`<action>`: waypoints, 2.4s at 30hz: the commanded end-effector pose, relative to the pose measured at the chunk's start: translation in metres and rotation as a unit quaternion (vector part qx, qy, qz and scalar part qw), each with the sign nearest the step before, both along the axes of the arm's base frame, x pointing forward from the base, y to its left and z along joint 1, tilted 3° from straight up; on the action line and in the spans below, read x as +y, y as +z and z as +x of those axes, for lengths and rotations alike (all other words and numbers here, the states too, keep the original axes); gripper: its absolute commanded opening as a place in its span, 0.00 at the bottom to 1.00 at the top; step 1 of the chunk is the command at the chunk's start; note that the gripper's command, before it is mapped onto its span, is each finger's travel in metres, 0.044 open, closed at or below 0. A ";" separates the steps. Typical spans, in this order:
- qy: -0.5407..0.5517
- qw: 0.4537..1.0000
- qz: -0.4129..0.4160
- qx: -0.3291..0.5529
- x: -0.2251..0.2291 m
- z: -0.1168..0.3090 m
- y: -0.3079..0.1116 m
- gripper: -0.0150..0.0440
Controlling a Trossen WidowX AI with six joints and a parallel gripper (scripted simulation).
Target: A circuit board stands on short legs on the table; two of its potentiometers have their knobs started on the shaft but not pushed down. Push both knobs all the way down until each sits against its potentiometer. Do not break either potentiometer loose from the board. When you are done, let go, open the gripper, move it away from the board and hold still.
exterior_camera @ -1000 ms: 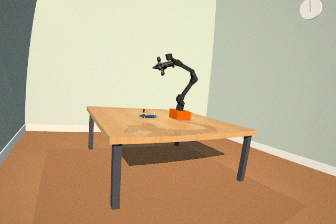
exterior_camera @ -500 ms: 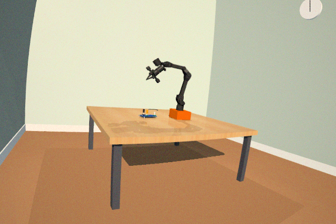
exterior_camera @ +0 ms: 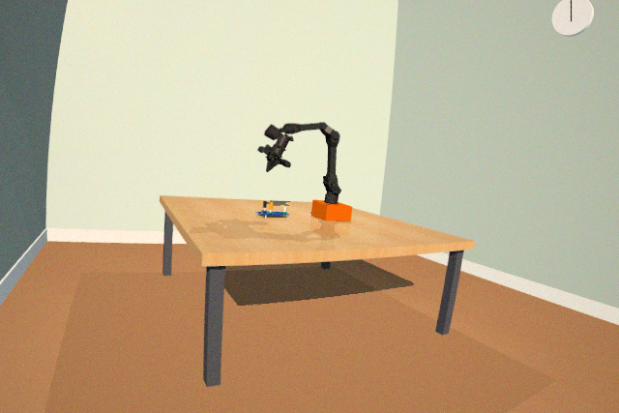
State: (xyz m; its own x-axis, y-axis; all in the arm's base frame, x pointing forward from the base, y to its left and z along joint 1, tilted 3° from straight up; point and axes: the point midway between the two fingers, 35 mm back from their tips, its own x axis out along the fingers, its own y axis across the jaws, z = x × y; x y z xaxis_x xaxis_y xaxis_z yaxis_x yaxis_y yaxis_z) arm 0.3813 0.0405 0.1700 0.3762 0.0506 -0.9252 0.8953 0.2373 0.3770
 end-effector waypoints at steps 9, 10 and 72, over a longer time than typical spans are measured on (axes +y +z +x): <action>0.107 0.985 -0.032 0.132 0.024 -0.011 -0.072 0.25; 0.114 0.983 -0.033 0.142 0.025 -0.013 -0.078 0.25; 0.145 0.971 -0.037 0.189 0.034 -0.021 -0.148 0.25</action>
